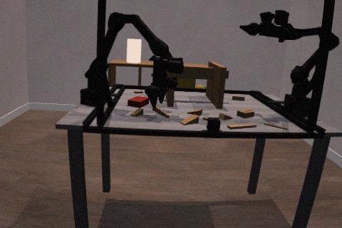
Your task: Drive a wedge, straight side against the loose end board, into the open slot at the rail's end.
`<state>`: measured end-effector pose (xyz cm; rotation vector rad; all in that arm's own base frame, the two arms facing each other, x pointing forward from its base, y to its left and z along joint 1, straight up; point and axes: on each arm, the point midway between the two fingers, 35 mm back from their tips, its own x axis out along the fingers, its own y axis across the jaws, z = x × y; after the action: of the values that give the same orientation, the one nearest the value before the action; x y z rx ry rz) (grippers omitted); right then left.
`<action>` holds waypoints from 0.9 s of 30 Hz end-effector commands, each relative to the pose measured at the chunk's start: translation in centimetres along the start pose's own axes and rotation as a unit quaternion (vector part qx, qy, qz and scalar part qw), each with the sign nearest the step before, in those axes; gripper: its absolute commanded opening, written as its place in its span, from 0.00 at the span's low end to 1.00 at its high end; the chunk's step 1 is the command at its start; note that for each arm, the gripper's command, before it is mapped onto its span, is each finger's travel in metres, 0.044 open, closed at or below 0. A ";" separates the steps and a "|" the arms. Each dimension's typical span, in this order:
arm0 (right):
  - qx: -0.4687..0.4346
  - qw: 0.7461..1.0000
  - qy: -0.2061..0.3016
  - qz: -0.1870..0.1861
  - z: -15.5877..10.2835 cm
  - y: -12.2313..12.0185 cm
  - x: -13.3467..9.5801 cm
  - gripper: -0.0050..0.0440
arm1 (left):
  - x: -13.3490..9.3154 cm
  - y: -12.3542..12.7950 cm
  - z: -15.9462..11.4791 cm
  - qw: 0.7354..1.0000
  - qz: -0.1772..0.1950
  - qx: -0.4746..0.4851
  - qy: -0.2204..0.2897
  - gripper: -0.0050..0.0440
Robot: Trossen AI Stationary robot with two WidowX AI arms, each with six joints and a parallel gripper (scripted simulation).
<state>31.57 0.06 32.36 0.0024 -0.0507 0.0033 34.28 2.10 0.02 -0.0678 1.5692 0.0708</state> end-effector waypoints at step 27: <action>-0.001 1.000 0.000 -0.002 -0.1 -0.1 0.0 1.00 | -2.3 4.0 3.7 0.945 -0.001 0.328 0.000 0.17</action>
<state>31.58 0.05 32.29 0.0014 -0.0491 0.0032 37.31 5.91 2.40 0.3985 1.5275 -0.3905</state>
